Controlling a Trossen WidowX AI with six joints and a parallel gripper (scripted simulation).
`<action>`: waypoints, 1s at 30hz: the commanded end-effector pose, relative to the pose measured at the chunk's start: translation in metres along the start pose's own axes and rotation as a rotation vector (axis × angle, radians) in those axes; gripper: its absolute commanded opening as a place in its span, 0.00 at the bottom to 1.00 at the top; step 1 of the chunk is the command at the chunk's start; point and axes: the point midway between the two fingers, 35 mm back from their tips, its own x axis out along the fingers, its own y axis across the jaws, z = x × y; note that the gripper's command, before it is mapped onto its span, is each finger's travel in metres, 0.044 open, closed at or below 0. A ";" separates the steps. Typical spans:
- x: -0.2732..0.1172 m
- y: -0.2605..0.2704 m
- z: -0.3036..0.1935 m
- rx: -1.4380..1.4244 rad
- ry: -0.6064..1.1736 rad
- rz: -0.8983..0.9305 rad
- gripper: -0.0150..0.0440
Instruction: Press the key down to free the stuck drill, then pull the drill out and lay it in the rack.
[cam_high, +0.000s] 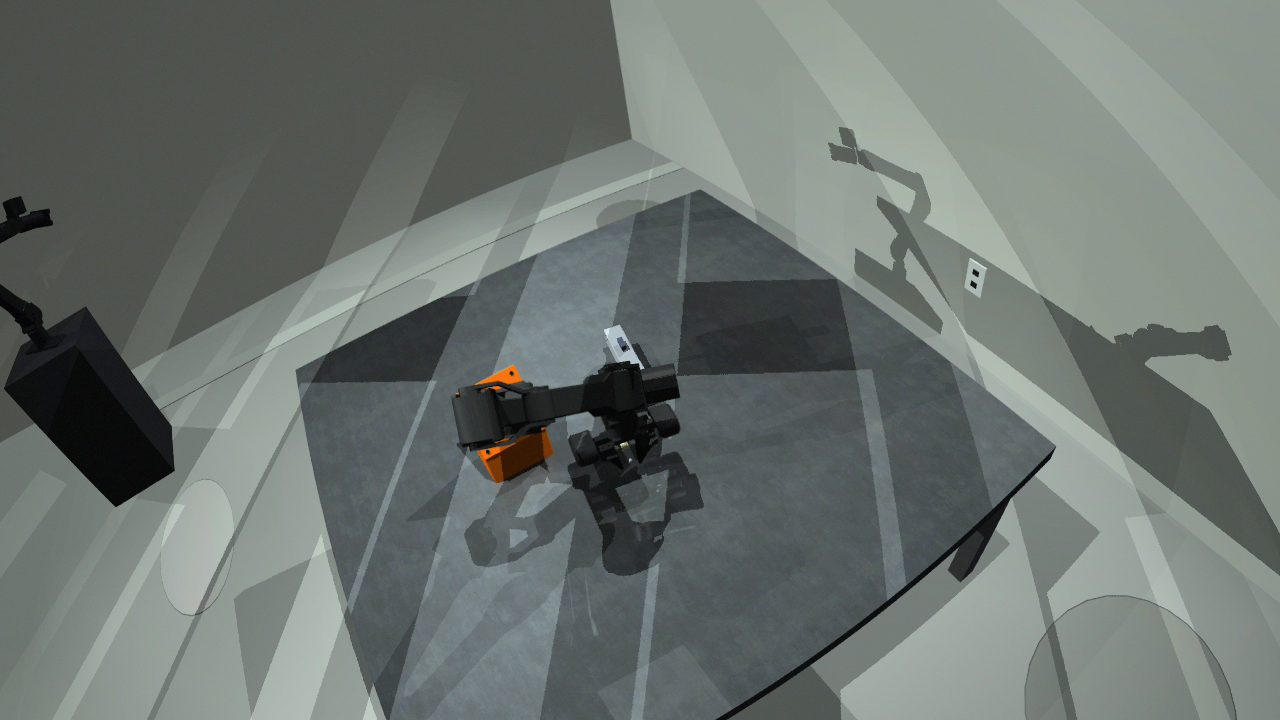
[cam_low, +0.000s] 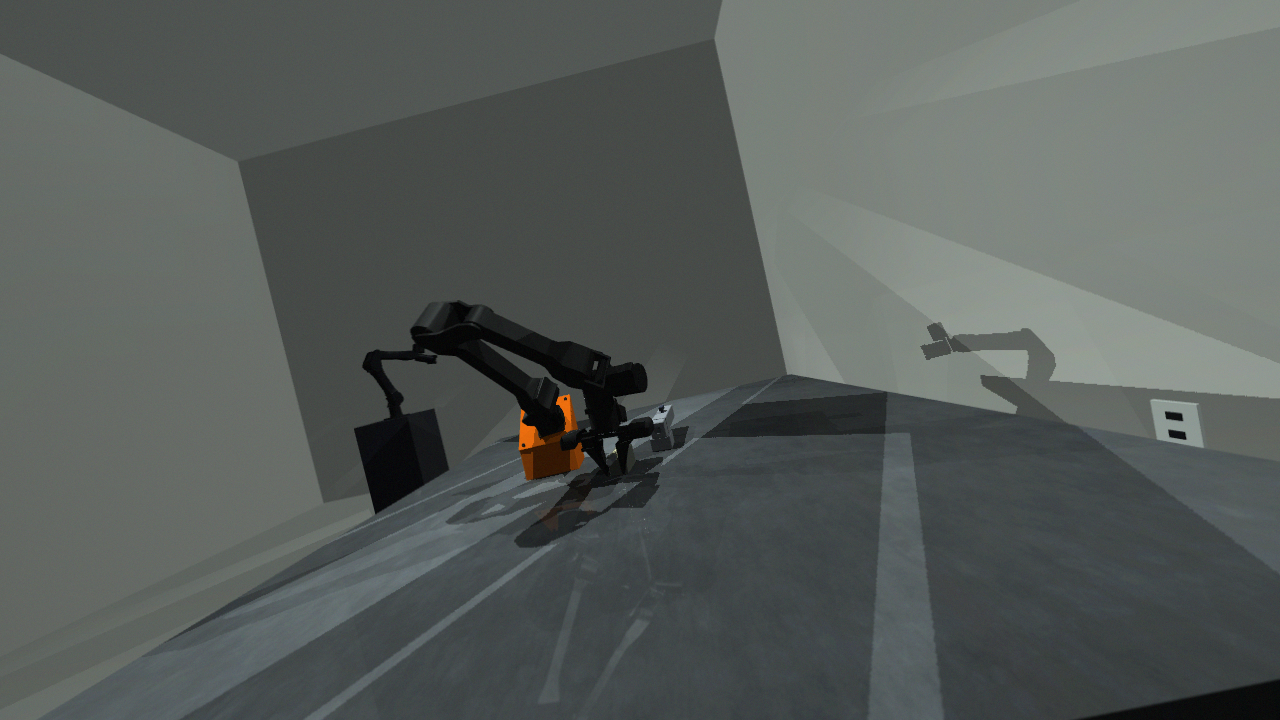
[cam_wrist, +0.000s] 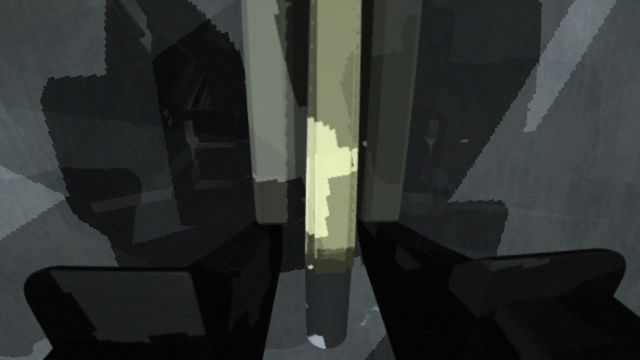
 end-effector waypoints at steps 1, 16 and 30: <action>0.000 0.000 0.000 0.004 0.000 0.000 0.65; -0.031 0.002 0.002 0.004 -0.007 -0.001 1.00; -0.075 -0.003 0.008 0.023 -0.044 -0.023 1.00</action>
